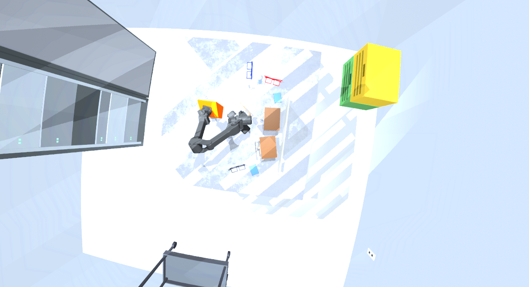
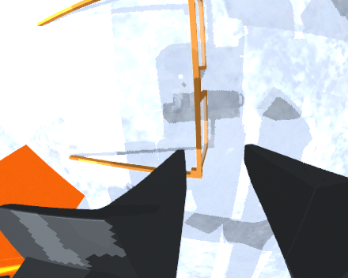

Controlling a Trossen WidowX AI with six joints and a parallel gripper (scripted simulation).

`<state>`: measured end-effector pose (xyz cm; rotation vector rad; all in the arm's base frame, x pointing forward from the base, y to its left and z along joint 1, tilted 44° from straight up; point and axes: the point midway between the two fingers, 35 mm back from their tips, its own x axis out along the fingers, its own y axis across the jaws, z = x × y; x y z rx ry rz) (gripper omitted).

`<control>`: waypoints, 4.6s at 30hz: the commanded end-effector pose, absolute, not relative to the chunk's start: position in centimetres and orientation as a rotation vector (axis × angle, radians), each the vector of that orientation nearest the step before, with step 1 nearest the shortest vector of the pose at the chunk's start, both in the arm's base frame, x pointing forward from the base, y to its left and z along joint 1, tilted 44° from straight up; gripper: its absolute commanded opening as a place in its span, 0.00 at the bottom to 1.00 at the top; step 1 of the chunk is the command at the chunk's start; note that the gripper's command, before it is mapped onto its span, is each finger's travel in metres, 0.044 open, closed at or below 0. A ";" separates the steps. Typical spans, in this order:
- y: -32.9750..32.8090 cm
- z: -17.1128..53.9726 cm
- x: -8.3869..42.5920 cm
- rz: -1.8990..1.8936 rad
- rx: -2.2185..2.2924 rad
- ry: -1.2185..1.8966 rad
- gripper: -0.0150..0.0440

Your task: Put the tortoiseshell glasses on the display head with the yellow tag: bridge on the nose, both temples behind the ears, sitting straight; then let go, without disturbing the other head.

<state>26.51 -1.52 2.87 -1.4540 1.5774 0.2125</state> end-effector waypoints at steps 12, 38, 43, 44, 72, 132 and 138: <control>-1.2 2.9 25.6 0.191 -1.427 1.580 0.50; -2.8 1.0 26.1 0.193 -1.425 1.580 0.49; -3.4 0.5 26.2 0.193 -1.426 1.580 0.49; -3.5 0.3 26.2 0.193 -1.426 1.580 0.49; -5.2 -1.2 26.7 0.184 -1.421 1.572 0.37; 5.4 4.0 24.9 -0.158 -1.133 1.430 0.25; 6.6 3.5 24.7 -0.268 -1.018 1.360 0.25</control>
